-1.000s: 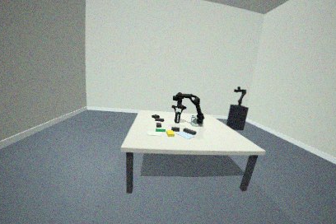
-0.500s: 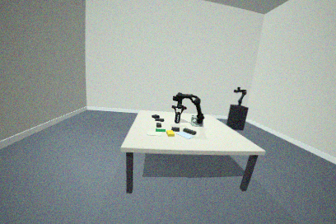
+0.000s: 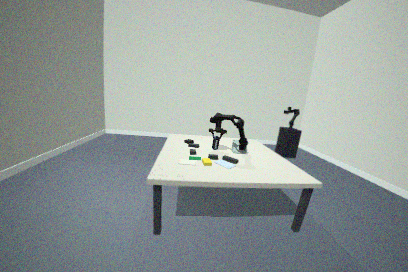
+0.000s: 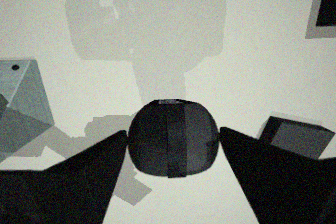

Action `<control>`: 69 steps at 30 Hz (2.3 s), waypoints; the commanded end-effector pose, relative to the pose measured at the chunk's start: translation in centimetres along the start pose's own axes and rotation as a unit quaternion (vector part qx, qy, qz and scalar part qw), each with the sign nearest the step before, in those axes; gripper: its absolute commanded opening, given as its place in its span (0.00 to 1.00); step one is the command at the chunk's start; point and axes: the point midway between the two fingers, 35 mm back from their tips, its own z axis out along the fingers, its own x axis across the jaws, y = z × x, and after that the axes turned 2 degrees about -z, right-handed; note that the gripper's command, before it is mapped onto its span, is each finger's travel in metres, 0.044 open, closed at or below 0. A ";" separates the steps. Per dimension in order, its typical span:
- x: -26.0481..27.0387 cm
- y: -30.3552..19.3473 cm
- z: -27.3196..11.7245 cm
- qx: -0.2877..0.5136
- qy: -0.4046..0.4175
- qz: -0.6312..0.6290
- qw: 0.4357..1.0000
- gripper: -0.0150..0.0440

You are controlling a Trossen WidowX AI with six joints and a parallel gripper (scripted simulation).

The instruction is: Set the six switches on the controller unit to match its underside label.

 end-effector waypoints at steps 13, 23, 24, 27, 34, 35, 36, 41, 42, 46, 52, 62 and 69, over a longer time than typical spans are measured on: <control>0.0 1.3 0.9 -0.006 0.005 0.002 1.000 0.83; 0.0 2.1 1.1 -0.007 0.005 0.002 1.000 0.83; 0.0 2.2 1.2 -0.007 0.005 0.002 1.000 0.83; 0.0 2.4 1.2 -0.007 0.005 0.002 1.000 0.83; -0.1 2.9 1.5 -0.007 0.005 0.002 1.000 0.83; -0.1 3.0 1.5 -0.007 0.005 0.002 1.000 0.83; -0.1 3.1 1.5 -0.007 0.005 0.002 1.000 0.83; -0.1 3.4 1.7 -0.007 0.005 0.002 1.000 0.83; -0.1 3.5 1.7 -0.007 0.005 0.002 1.000 0.83; -0.1 3.8 1.9 -0.007 0.005 0.002 1.000 0.83; -0.1 4.2 2.1 -0.007 0.005 0.002 1.000 0.83; -0.1 4.9 2.4 -0.007 0.005 0.002 1.000 0.83; -0.1 5.3 2.7 -0.007 0.005 0.002 1.000 0.83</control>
